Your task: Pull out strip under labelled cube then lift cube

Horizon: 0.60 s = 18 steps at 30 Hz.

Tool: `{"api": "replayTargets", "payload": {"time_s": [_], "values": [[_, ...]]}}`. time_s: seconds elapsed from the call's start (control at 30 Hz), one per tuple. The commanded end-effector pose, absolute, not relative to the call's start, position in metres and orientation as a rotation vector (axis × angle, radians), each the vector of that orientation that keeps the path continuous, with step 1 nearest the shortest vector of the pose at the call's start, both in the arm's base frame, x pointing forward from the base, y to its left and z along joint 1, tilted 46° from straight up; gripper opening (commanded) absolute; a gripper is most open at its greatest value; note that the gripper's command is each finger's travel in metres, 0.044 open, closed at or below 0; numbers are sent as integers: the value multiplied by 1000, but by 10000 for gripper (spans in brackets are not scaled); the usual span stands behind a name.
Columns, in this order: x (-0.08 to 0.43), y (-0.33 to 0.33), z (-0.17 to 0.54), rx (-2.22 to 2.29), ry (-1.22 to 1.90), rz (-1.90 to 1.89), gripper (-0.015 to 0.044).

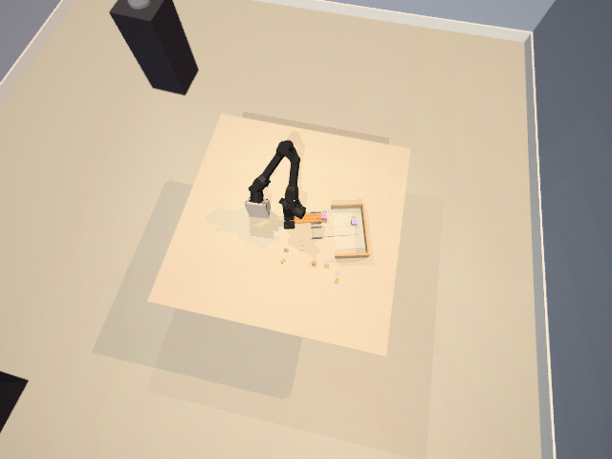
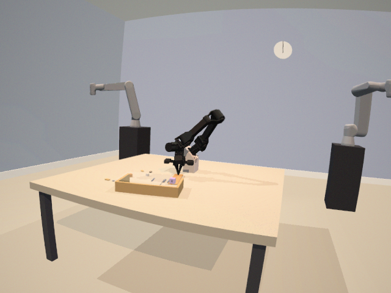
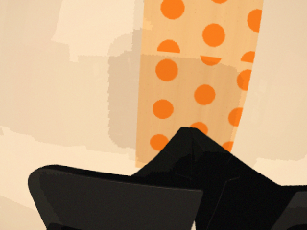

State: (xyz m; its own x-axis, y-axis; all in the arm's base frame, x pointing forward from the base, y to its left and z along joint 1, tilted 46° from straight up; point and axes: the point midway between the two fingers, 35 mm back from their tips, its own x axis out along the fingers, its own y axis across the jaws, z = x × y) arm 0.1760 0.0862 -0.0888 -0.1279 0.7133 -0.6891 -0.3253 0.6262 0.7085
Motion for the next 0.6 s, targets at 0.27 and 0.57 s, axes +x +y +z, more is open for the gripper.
{"api": "replayTargets", "payload": {"time_s": [0.27, 0.57], "values": [[181, 59, -60, 341, 1462, 922, 0], [207, 69, -57, 407, 1505, 859, 210]]}}
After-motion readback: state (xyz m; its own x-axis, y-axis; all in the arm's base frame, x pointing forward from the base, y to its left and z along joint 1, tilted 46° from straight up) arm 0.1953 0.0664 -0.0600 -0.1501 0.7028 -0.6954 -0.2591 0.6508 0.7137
